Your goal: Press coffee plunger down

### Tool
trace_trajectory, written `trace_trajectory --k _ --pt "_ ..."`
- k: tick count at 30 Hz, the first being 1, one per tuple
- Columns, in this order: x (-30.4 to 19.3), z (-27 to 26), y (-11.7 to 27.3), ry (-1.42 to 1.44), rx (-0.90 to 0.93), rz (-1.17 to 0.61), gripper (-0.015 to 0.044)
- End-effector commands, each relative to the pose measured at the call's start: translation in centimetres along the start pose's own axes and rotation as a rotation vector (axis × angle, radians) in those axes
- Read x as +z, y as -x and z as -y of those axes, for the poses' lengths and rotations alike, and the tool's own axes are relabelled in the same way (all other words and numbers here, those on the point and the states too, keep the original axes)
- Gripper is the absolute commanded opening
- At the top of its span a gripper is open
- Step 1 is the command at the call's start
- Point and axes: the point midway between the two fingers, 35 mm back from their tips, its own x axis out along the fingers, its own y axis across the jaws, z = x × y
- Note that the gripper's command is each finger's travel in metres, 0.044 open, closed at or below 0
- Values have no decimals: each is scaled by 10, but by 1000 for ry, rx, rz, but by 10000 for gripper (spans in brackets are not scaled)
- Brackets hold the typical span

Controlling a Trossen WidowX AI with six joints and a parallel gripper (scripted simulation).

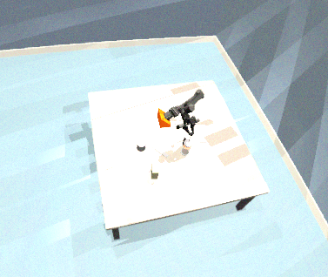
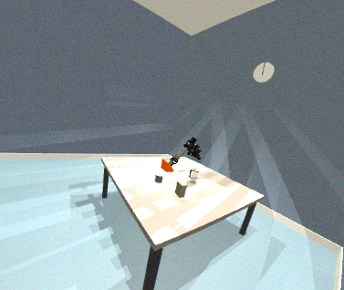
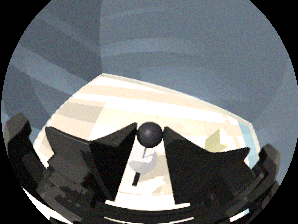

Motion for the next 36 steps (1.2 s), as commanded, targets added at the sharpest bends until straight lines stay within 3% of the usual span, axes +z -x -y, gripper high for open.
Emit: trace_trajectory --k 1,36 --pt "-10 2 -6 -6 -3 -12 120" --pt "-57 5 -40 -5 -6 -14 120"
